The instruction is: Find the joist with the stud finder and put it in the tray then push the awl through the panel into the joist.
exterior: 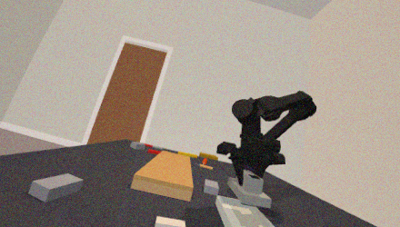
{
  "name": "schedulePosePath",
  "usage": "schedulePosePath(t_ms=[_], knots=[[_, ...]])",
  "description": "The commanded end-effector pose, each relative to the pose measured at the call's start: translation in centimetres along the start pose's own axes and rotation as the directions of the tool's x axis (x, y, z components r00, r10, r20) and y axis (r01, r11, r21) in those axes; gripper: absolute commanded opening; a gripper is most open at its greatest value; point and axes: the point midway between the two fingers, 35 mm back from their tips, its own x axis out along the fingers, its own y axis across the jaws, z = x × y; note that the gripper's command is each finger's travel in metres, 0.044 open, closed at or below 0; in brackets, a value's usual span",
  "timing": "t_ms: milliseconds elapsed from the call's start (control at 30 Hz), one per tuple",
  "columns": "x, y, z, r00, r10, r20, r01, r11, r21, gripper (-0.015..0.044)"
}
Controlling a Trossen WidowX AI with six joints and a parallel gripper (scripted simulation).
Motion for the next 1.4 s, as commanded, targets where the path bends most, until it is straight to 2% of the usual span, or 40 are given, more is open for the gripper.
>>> schedulePosePath(t_ms=[0,1367], knots=[[0.4,-0.1,-0.1,1.000,-0.005,0.001,0.005,1.000,0.001,0.0000],[5.7,0.3,-1.3,1.000,-0.008,0.018,0.008,1.000,0.006,0.0000]])
